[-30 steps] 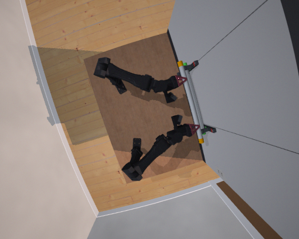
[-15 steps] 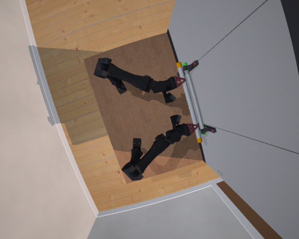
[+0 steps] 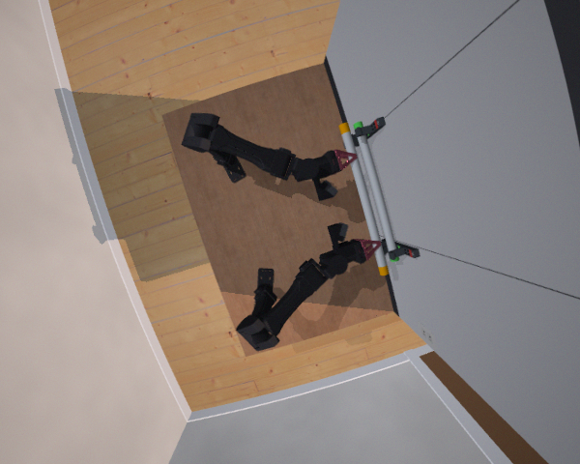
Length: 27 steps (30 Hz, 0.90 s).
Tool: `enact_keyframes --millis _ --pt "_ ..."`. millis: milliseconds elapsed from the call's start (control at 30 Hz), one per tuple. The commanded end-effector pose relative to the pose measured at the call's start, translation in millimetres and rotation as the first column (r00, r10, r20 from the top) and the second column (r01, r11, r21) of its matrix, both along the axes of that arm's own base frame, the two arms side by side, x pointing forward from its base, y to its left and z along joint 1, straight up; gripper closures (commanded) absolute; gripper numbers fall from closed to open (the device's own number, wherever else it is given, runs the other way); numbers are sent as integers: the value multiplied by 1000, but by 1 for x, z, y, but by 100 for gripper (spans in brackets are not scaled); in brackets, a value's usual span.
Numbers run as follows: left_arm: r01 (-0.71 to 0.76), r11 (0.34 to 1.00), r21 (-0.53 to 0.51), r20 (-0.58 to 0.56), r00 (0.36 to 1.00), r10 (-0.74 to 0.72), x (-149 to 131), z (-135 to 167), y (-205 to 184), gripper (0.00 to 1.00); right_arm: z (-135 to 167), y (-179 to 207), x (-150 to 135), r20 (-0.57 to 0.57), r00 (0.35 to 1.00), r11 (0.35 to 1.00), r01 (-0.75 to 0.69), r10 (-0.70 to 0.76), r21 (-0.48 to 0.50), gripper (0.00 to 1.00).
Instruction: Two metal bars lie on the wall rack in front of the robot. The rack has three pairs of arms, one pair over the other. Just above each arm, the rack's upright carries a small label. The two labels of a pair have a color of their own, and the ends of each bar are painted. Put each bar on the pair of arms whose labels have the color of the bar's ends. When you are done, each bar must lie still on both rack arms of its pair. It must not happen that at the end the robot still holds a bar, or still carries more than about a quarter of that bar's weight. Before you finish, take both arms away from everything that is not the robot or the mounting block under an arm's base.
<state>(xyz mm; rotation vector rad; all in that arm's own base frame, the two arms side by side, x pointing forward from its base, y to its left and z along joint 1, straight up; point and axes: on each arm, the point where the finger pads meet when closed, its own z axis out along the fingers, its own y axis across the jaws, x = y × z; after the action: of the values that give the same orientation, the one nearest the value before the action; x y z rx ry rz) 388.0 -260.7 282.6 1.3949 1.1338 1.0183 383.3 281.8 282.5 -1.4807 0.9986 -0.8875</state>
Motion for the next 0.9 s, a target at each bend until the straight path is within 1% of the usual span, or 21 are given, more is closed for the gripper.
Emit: enact_keyframes --millis 0,467,867 --pt "-11 999 -31 114 993 14 0 34 3 100 39 -3 1 119 993 998 8 -14 57 100" --pt "-11 999 -31 114 993 14 1 4 3 100 9 -3 1 119 993 998 8 -14 57 100" --pt "-11 999 -31 114 993 14 1 -14 2 100 -9 -3 1 119 993 998 7 -14 57 100"
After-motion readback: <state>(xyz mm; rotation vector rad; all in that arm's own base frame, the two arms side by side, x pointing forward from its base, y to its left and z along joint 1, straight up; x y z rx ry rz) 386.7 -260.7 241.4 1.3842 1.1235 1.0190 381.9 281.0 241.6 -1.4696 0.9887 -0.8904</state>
